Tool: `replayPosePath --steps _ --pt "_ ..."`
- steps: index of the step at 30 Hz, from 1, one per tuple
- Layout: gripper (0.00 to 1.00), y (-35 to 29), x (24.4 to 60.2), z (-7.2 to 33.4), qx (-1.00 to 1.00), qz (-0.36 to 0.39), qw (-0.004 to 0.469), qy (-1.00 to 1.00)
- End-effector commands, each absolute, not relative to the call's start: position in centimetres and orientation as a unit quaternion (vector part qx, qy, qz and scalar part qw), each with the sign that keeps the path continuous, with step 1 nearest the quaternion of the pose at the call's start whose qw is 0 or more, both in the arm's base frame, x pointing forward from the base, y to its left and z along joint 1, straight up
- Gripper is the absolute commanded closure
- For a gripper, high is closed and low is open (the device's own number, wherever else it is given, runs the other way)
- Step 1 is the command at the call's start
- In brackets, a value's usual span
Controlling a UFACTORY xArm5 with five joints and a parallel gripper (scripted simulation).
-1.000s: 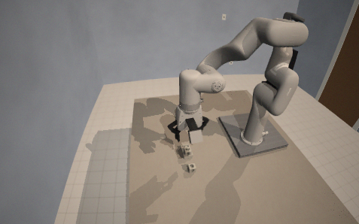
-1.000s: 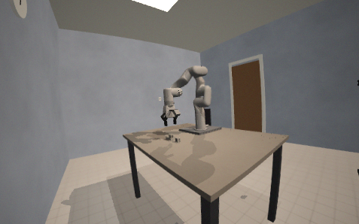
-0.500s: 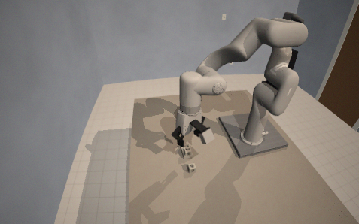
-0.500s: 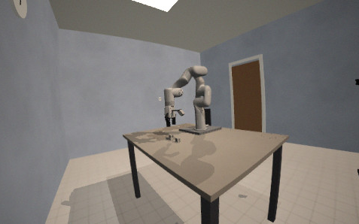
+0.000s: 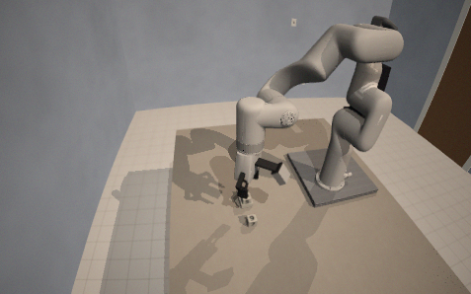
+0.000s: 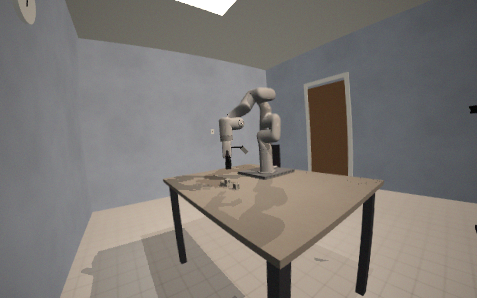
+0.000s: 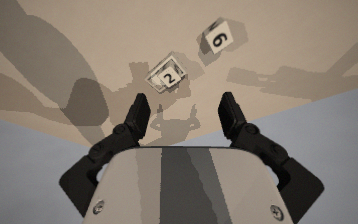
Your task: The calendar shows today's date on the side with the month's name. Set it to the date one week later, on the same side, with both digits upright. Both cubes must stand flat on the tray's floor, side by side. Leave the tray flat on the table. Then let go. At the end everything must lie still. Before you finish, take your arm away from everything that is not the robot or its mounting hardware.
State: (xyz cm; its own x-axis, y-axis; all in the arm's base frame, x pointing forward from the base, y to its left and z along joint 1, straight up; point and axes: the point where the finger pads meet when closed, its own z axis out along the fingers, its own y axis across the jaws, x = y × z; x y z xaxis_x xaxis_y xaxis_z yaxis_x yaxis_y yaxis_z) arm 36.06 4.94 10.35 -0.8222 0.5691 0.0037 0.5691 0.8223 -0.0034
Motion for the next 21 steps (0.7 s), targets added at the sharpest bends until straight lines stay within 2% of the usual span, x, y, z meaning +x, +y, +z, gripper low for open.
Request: replayPosePath --steps 1,21 --pt "0.0 5.4 36.2 10.3 -0.216 0.0 0.001 -0.976" --pt "0.0 7.3 36.2 9.9 0.098 0.0 0.001 -0.995"
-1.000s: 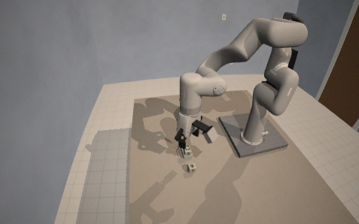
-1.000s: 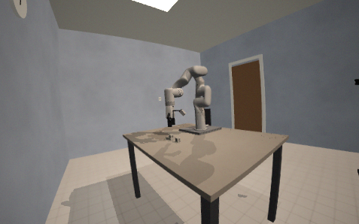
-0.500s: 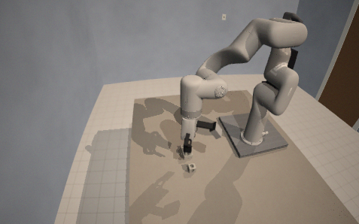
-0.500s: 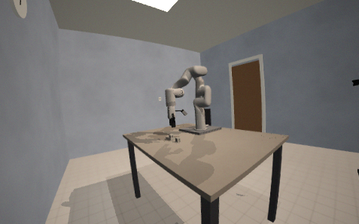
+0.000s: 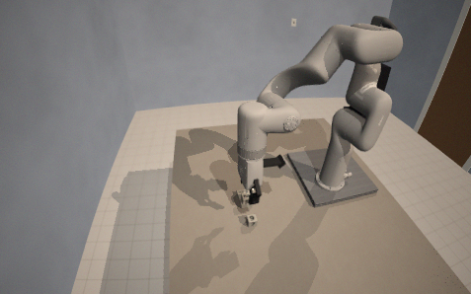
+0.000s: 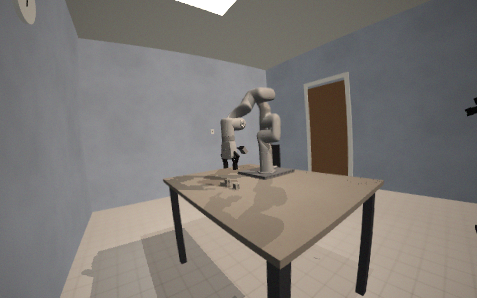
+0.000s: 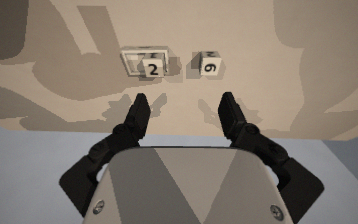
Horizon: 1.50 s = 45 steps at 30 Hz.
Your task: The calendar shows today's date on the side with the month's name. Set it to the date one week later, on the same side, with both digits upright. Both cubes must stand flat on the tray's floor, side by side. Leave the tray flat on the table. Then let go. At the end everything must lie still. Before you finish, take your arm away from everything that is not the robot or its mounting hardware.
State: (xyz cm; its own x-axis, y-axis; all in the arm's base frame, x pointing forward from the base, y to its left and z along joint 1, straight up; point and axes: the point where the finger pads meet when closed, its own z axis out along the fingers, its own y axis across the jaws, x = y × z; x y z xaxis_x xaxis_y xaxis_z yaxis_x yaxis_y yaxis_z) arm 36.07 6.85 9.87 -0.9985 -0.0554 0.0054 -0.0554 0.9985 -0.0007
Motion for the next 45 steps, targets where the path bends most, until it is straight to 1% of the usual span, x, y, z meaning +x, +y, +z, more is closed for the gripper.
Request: replayPosePath --steps 1,8,11,13,24,27,29,39,45 --pt "0.0 7.3 36.2 9.9 0.1 0.0 0.001 -0.995" --pt "0.0 8.0 36.1 9.7 0.229 0.0 0.001 -0.973" --pt "0.0 8.0 36.1 9.7 0.232 0.0 0.001 -0.973" --pt "0.0 8.4 36.1 9.6 0.295 0.0 0.001 -0.955" --pt "0.0 9.4 36.0 9.3 0.457 0.0 0.001 -0.89" --pt "0.0 9.4 36.0 9.3 0.457 0.0 0.001 -0.889" --pt "0.0 9.8 36.0 9.2 0.516 0.0 0.001 -0.856" --pt "0.0 10.7 35.9 9.0 0.641 -0.001 0.001 -0.767" --pt "0.0 11.0 35.8 8.9 0.678 -0.001 0.001 -0.735"
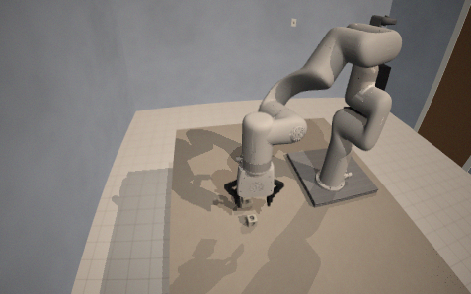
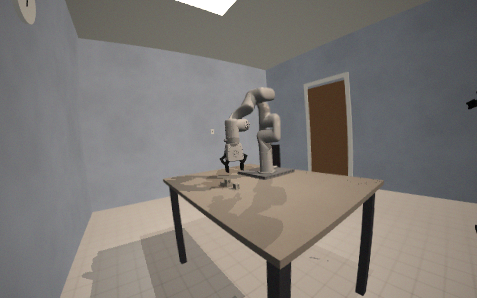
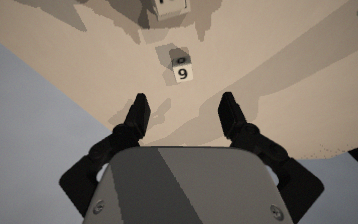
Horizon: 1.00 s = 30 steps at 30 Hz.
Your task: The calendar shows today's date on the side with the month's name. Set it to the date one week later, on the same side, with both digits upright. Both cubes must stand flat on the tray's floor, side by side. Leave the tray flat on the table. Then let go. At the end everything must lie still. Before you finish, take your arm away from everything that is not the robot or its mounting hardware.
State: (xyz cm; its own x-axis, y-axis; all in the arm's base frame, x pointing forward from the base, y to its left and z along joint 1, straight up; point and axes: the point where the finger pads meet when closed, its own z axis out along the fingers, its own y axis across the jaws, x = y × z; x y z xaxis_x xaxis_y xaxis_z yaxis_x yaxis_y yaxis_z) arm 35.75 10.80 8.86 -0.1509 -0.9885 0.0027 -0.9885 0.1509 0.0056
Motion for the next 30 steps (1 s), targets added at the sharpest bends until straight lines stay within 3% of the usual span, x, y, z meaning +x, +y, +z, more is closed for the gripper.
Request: replayPosePath --steps 1,10,11,30 --pt "0.0 11.09 35.83 8.9 0.687 -0.001 0.001 -0.727" --pt "0.0 11.29 35.8 8.85 0.712 -0.001 0.001 -0.702" --pt "0.53 11.29 35.8 8.85 0.712 -0.001 0.001 -0.702" --pt "0.53 11.29 35.8 8.85 0.712 -0.001 0.001 -0.702"
